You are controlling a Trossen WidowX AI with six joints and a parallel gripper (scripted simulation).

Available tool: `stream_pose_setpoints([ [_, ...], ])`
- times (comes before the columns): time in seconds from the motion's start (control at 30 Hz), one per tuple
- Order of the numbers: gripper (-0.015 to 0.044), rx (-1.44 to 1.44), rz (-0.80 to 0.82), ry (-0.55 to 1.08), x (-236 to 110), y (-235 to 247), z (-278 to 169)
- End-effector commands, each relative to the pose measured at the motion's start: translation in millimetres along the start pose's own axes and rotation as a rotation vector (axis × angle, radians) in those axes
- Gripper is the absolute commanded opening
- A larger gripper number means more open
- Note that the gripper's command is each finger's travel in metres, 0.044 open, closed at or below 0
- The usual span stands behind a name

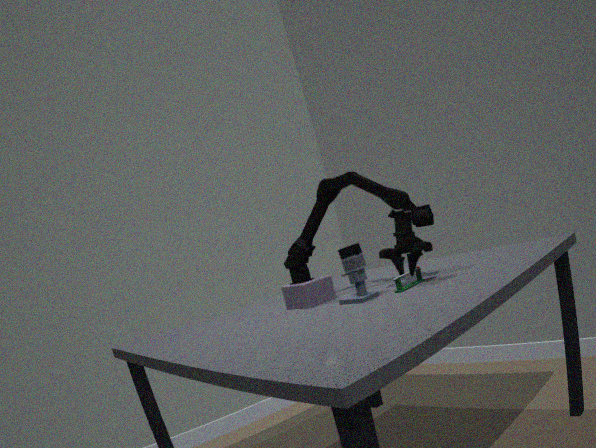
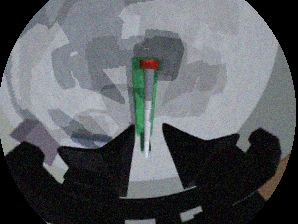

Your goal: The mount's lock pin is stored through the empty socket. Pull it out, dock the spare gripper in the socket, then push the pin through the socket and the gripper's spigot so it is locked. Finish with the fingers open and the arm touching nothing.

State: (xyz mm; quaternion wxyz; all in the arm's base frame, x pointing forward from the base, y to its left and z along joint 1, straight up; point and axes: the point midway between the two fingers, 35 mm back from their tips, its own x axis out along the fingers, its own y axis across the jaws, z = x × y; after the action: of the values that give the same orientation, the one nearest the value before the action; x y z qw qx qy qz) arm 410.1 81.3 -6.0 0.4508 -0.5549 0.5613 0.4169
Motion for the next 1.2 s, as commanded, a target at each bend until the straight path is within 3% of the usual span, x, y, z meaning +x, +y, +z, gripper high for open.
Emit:
stream_pose_setpoints([
  [0.0, 0.0180, 0.001, 0.005, -0.003, 7, 2, 2],
  [0.47, 0.0180, 0.001, 0.005, -0.003, 23, 3, 7],
  [0.67, 0.0023, 0.001, 0.005, -0.003, 23, 3, 7],
  [1.17, 0.0000, 0.001, 0.005, -0.003, 9, 2, 4],
])
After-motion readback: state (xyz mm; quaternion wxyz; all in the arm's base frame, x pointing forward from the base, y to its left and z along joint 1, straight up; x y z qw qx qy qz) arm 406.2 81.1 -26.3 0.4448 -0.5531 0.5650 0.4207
